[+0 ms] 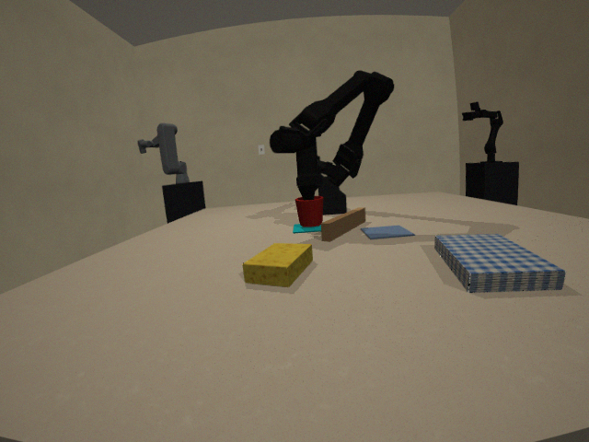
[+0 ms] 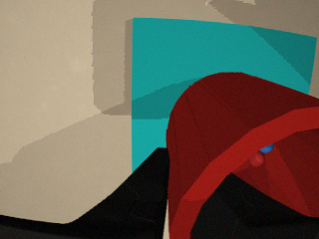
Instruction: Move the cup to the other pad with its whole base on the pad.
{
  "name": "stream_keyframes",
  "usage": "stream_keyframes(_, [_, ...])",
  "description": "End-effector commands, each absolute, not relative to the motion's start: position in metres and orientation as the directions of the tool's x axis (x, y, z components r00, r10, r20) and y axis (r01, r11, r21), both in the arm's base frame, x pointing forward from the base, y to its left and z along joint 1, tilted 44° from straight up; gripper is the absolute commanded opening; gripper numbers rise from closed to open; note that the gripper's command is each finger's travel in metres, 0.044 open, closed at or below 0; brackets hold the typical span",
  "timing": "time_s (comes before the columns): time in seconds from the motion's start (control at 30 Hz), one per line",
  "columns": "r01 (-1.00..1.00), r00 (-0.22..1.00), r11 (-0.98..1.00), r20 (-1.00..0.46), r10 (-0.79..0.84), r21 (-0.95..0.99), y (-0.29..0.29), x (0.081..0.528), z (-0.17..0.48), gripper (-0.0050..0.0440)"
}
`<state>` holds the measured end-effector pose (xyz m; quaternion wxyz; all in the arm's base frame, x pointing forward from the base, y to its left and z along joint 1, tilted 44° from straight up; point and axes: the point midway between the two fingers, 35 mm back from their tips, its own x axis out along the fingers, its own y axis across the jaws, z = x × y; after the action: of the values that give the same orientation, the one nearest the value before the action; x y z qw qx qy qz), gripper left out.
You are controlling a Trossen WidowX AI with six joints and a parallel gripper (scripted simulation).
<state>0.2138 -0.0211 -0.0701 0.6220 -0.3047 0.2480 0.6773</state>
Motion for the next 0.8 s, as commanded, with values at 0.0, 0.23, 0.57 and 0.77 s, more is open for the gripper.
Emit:
stream_keyframes(0.0, [-0.993,-0.042,-0.106,-0.722,0.691,-0.044,-0.0211,0.2140,-0.0702,0.0000])
stream_keyframes(0.23, [-0.993,-0.042,-0.106,-0.722,0.691,-0.044,-0.0211,0.2140,-0.0702,0.0128])
stream_keyframes(0.57, [-0.993,-0.042,-0.106,-0.722,0.691,-0.044,-0.0211,0.2140,-0.0702,0.0128])
stream_keyframes(0.77, [-0.993,-0.042,-0.106,-0.722,0.691,-0.043,-0.0253,0.2148,-0.0664,0.0128])
